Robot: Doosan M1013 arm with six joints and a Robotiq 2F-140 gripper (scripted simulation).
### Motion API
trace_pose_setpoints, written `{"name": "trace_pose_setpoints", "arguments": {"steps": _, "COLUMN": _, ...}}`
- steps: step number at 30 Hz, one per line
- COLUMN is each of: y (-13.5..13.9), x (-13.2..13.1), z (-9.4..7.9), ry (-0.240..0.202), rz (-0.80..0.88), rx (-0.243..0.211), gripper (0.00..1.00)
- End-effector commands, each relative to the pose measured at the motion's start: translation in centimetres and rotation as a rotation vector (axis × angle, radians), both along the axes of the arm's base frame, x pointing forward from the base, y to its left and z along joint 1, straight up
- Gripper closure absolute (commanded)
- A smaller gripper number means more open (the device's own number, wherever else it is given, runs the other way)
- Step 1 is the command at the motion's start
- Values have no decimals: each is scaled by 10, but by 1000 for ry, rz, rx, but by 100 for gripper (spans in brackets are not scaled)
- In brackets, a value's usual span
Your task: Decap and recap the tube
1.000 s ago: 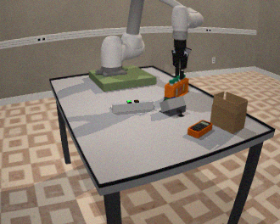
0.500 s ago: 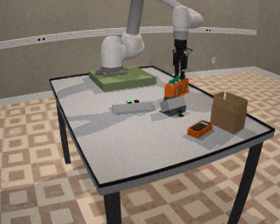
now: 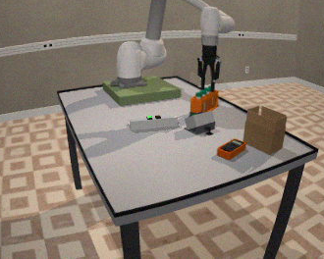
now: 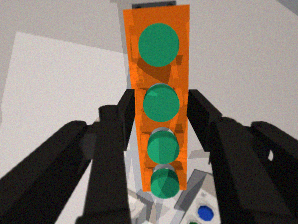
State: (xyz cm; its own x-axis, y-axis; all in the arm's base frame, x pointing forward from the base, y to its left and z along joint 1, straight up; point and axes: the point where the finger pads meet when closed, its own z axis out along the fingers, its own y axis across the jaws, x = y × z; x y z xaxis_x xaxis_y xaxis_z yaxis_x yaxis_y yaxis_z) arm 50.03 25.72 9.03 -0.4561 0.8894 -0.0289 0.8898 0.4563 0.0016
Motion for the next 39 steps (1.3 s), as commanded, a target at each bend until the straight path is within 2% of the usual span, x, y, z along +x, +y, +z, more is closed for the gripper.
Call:
{"name": "trace_pose_setpoints", "arguments": {"steps": 1, "y": 0, "x": 0, "z": 1, "ry": 15, "rz": 278, "rx": 22, "gripper": 59}}
{"name": "trace_pose_setpoints", "arguments": {"steps": 8, "y": 0, "x": 0, "z": 1, "ry": 19, "rz": 592, "rx": 21, "gripper": 59}}
{"name": "trace_pose_setpoints", "arguments": {"steps": 16, "y": 0, "x": 0, "z": 1, "ry": 19, "rz": 592, "rx": 21, "gripper": 59}}
{"name": "trace_pose_setpoints", "arguments": {"steps": 17, "y": 0, "x": 0, "z": 1, "ry": 19, "rz": 592, "rx": 21, "gripper": 70}}
{"name": "trace_pose_setpoints", "arguments": {"steps": 29, "y": 0, "x": 0, "z": 1, "ry": 19, "rz": 592, "rx": 21, "gripper": 70}}
{"name": "trace_pose_setpoints", "arguments": {"steps": 32, "y": 0, "x": 0, "z": 1, "ry": 19, "rz": 542, "rx": 21, "gripper": 70}}
{"name": "trace_pose_setpoints", "arguments": {"steps": 39, "y": 0, "x": 0, "z": 1, "ry": 15, "rz": 192, "rx": 25, "gripper": 70}}
